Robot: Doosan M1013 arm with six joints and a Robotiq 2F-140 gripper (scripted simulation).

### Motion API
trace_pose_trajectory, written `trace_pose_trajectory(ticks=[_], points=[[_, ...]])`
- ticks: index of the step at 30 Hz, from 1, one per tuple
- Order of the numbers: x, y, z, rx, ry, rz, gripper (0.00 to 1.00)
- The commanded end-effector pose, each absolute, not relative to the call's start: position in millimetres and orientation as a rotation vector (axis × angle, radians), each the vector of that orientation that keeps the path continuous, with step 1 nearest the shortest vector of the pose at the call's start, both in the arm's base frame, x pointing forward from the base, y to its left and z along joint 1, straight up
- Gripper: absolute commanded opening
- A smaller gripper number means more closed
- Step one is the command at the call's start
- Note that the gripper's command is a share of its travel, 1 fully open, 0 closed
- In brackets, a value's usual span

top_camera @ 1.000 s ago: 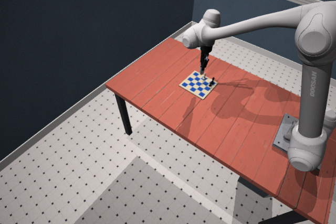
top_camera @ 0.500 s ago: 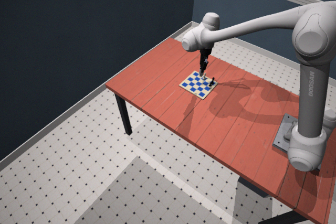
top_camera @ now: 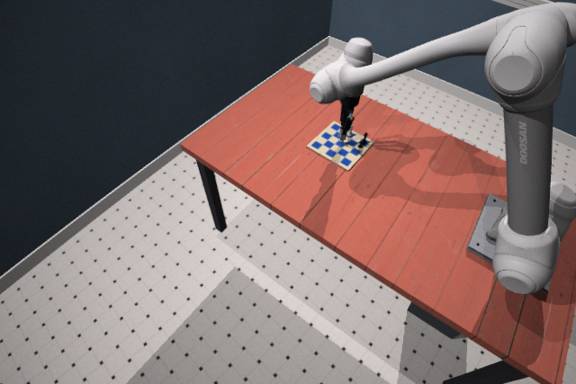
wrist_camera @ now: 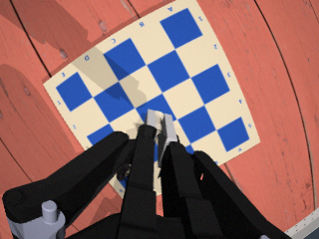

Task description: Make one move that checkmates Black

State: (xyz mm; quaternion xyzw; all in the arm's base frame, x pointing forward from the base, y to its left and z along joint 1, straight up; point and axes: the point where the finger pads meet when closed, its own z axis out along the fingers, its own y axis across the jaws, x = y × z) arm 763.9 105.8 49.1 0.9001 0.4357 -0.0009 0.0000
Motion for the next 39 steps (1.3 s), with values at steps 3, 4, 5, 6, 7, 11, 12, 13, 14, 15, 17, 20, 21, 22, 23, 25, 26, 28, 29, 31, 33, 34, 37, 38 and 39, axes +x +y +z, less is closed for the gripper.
trace_pose_trajectory(ticks=[3, 4, 5, 6, 7, 11, 12, 13, 14, 15, 17, 20, 21, 22, 23, 25, 26, 28, 29, 31, 33, 34, 37, 38, 39], points=[[764.2, 106.1, 39.1, 2.828, 1.369, -0.002, 0.0], [764.2, 106.1, 39.1, 2.828, 1.369, -0.002, 0.0], [764.2, 106.1, 37.1, 2.828, 1.369, -0.002, 0.0], [764.3, 106.1, 35.5, 2.828, 1.369, -0.002, 0.0], [764.3, 106.2, 34.3, 2.828, 1.369, -0.002, 0.0], [764.3, 106.2, 32.4, 2.828, 1.369, -0.002, 0.0], [764.3, 106.2, 32.4, 2.828, 1.369, -0.002, 0.0], [764.3, 106.2, 32.4, 2.828, 1.369, -0.002, 0.0], [764.3, 106.2, 32.4, 2.828, 1.369, -0.002, 0.0], [764.3, 106.2, 32.4, 2.828, 1.369, -0.002, 0.0], [764.3, 106.2, 32.4, 2.828, 1.369, -0.002, 0.0], [764.3, 106.2, 32.4, 2.828, 1.369, -0.002, 0.0], [764.3, 106.2, 32.4, 2.828, 1.369, -0.002, 0.0], [764.3, 106.2, 32.4, 2.828, 1.369, -0.002, 0.0], [764.3, 106.2, 32.4, 2.828, 1.369, -0.002, 0.0], [764.3, 106.2, 32.4, 2.828, 1.369, -0.002, 0.0], [764.3, 106.2, 32.4, 2.828, 1.369, -0.002, 0.0], [764.3, 106.2, 32.4, 2.828, 1.369, -0.002, 0.0], [764.3, 106.2, 32.4, 2.828, 1.369, -0.002, 0.0], [764.3, 106.2, 32.4, 2.828, 1.369, -0.002, 0.0], [764.3, 106.2, 32.4, 2.828, 1.369, -0.002, 0.0], [764.3, 106.2, 32.4, 2.828, 1.369, -0.002, 0.0], [764.3, 106.2, 32.4, 2.828, 1.369, -0.002, 0.0], [764.3, 106.2, 32.4, 2.828, 1.369, -0.002, 0.0], [764.3, 106.2, 32.4, 2.828, 1.369, -0.002, 0.0]])
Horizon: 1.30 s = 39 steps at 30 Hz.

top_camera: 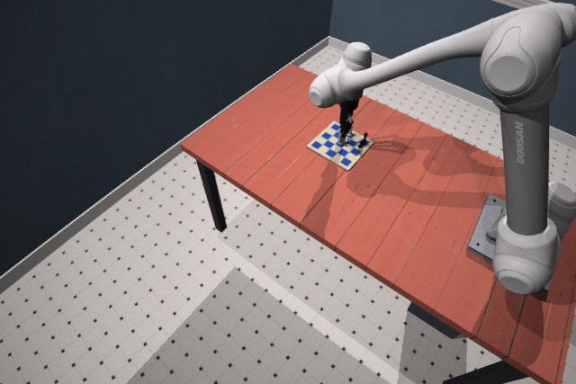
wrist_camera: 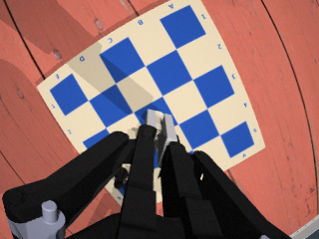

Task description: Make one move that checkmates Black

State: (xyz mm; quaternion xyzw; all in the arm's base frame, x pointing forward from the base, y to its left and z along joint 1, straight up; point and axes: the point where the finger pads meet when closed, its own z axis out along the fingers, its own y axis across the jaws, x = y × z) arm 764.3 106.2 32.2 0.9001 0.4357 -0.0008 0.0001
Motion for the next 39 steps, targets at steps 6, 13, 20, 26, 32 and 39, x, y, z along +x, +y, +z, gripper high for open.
trace_pose_trajectory(ticks=[6, 13, 20, 26, 32, 39], points=[[764.3, 106.2, 32.4, 2.828, 1.369, -0.002, 0.0], [764.3, 106.2, 32.0, 2.828, 1.369, -0.002, 0.0], [764.3, 106.2, 30.8, 2.828, 1.369, -0.002, 0.0], [764.3, 106.2, 29.2, 2.828, 1.369, -0.002, 0.0], [764.3, 106.2, 28.7, 2.828, 1.369, -0.002, 0.0], [764.3, 106.2, 28.7, 2.828, 1.369, -0.002, 0.0]])
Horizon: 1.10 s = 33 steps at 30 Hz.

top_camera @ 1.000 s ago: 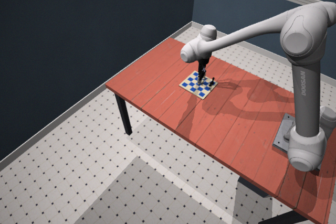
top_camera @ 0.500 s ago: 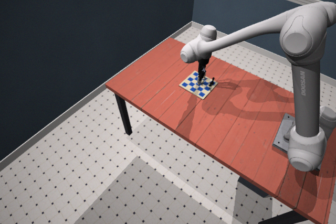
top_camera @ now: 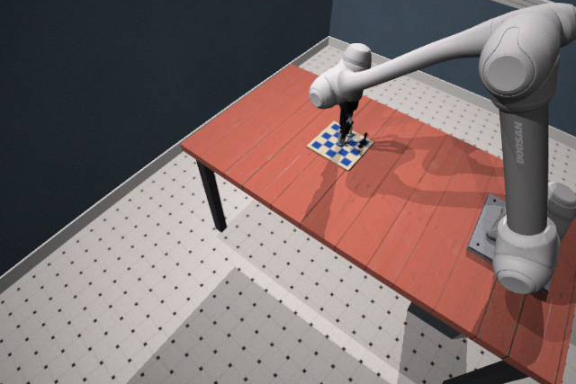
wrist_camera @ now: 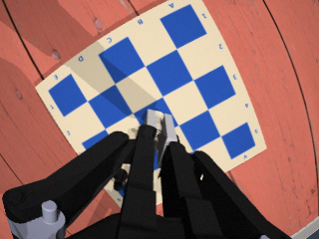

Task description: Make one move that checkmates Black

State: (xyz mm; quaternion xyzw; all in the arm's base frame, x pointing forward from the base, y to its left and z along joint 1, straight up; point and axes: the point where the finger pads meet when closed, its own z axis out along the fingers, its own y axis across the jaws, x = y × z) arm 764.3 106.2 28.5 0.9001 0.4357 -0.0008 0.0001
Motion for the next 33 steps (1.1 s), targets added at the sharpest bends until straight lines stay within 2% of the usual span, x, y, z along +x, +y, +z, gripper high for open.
trace_pose_trajectory(ticks=[1, 30, 31, 33], points=[[764.3, 106.2, 28.7, 2.828, 1.369, -0.002, 0.0], [764.3, 106.2, 28.7, 2.828, 1.369, -0.002, 0.0], [764.3, 106.2, 28.7, 2.828, 1.369, -0.002, 0.04], [764.3, 106.2, 28.7, 2.828, 1.369, -0.002, 0.04]])
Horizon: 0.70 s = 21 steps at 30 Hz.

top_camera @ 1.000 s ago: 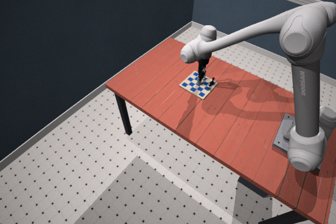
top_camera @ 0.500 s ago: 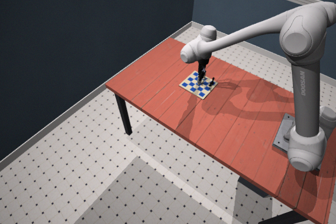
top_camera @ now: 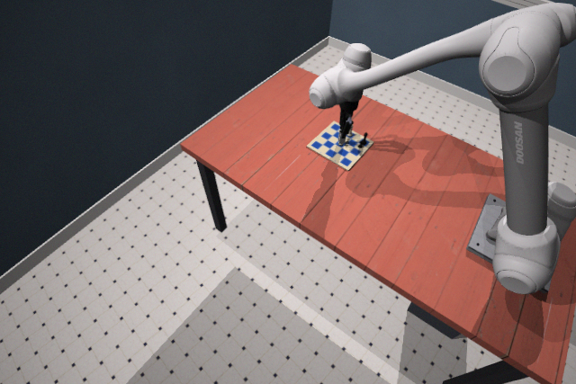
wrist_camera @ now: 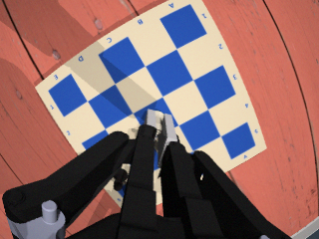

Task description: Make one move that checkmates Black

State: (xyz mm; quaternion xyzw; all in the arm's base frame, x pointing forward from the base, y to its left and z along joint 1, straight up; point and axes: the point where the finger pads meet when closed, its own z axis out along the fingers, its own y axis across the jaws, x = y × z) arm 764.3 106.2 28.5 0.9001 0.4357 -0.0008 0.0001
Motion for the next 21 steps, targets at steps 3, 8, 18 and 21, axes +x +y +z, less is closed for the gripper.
trace_pose_trajectory(ticks=[3, 8, 18, 21], points=[[764.3, 106.2, 28.7, 2.828, 1.369, -0.002, 0.09], [764.3, 106.2, 28.7, 2.828, 1.369, -0.002, 0.18], [764.3, 106.2, 28.7, 2.828, 1.369, -0.002, 0.22], [764.3, 106.2, 28.7, 2.828, 1.369, -0.002, 0.22]])
